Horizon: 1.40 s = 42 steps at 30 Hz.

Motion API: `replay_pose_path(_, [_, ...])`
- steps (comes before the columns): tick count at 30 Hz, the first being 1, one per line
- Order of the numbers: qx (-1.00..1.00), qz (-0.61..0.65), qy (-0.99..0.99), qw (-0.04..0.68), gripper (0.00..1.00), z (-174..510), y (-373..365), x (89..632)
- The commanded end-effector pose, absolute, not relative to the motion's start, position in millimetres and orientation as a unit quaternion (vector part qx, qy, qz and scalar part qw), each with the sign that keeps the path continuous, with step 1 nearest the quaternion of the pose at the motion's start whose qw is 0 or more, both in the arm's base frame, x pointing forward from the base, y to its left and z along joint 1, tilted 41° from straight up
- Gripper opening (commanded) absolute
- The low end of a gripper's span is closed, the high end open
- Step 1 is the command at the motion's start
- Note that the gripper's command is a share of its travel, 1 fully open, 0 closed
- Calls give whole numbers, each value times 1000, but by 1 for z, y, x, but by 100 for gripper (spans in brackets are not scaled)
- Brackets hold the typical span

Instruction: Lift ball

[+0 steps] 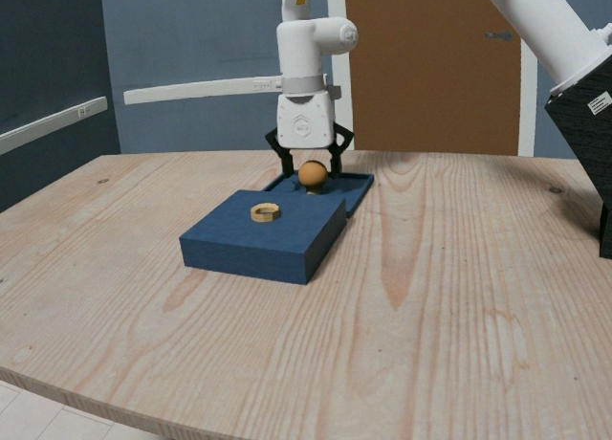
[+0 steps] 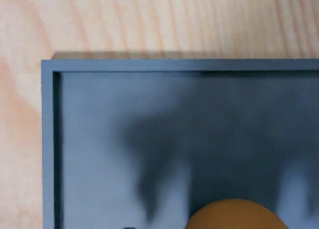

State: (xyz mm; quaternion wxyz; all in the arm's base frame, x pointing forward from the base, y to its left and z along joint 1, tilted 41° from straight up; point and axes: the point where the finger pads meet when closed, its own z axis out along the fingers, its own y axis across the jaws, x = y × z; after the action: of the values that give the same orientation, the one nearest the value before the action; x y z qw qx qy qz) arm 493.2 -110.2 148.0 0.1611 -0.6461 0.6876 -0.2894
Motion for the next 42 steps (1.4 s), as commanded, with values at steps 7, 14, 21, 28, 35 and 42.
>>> replay_pose_path(7, [-641,-305,684,169,100,146,-111,496])
replay_pose_path(14, [-641,-305,684,169,100,146,-111,496])
replay_pose_path(21, [-641,-305,684,169,0,146,-111,496])
replay_pose_path(28, [-641,-305,684,169,0,147,-111,495])
replay_pose_path(35, [-641,-306,684,170,0,151,-109,487])
replay_pose_path(42, [-641,-306,684,170,0,161,-106,479])
